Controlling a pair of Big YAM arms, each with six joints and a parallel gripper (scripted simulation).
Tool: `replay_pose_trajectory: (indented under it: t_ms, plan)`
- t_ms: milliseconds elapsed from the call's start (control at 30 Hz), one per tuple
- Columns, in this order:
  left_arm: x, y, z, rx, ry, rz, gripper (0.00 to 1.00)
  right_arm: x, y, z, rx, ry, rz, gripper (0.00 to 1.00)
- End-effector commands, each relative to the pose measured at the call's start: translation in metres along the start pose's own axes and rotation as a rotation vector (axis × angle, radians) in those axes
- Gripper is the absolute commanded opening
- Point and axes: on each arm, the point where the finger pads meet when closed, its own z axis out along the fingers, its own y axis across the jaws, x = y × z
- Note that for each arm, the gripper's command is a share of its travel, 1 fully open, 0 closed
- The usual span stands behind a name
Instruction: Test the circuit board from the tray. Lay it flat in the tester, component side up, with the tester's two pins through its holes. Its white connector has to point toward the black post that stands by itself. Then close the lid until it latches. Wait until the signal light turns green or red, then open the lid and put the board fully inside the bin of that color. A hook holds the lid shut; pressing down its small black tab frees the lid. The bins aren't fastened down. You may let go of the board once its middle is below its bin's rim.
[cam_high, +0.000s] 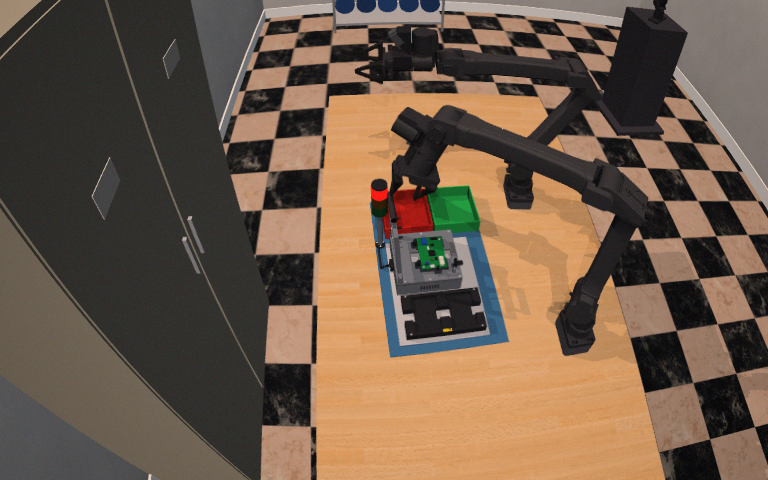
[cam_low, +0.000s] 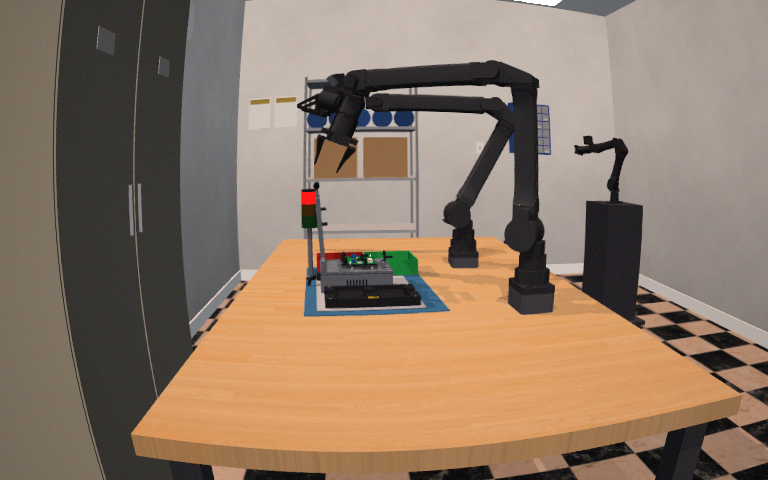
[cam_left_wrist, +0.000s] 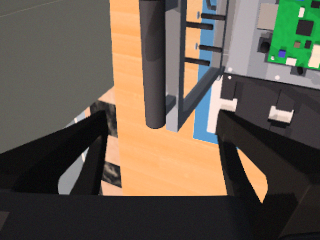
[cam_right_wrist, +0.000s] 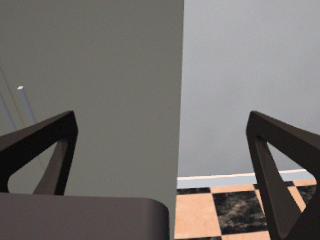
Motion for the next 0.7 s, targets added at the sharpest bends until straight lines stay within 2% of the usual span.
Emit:
replay_pose_trajectory:
  t_ms: [0,167,233,300,367,400,467,533,567,600,667]
  plan:
    - [-0.007,0.014,-0.012,-0.016,-0.01,-0.004,0.64,-0.012,0.0,-0.001,0.0,-0.037,-0.015,1.0]
    - [0.0,0.013,0.004,0.003,0.007,0.0,0.64,-0.012,0.0,-0.001,0.0,-0.037,-0.015,1.0]
    - [-0.004,0.019,-0.005,-0.008,-0.002,-0.001,0.64,-0.012,0.0,-0.001,0.0,-0.037,-0.015,1.0]
    - [-0.017,0.008,0.004,-0.01,-0.014,-0.013,0.87,-0.012,0.0,-0.001,0.0,-0.037,-0.015,1.0]
    - [-0.017,0.008,0.004,-0.01,-0.014,-0.013,0.87,-0.012,0.0,-0.001,0.0,-0.037,-0.015,1.0]
    - [-0.023,0.007,-0.005,-0.03,-0.034,-0.024,0.98,-0.012,0.0,-0.001,0.0,-0.037,-0.015,1.0]
    - [-0.038,-0.001,-0.013,-0.058,-0.068,-0.022,0.98,-0.012,0.0,-0.001,0.0,-0.037,-0.015,1.0]
    - [-0.061,-0.033,0.005,-0.054,-0.082,0.004,0.98,-0.012,0.0,-0.001,0.0,-0.037,-0.015,1.0]
    - [-0.074,-0.053,0.036,-0.018,-0.064,0.021,0.98,-0.012,0.0,-0.001,0.0,-0.037,-0.015,1.0]
    - [-0.081,-0.069,0.048,0.003,-0.073,0.029,0.98,-0.012,0.0,-0.001,0.0,-0.037,-0.015,1.0]
    - [-0.079,-0.099,0.079,0.063,-0.057,0.037,0.98,-0.012,0.0,-0.001,0.0,-0.037,-0.015,1.0]
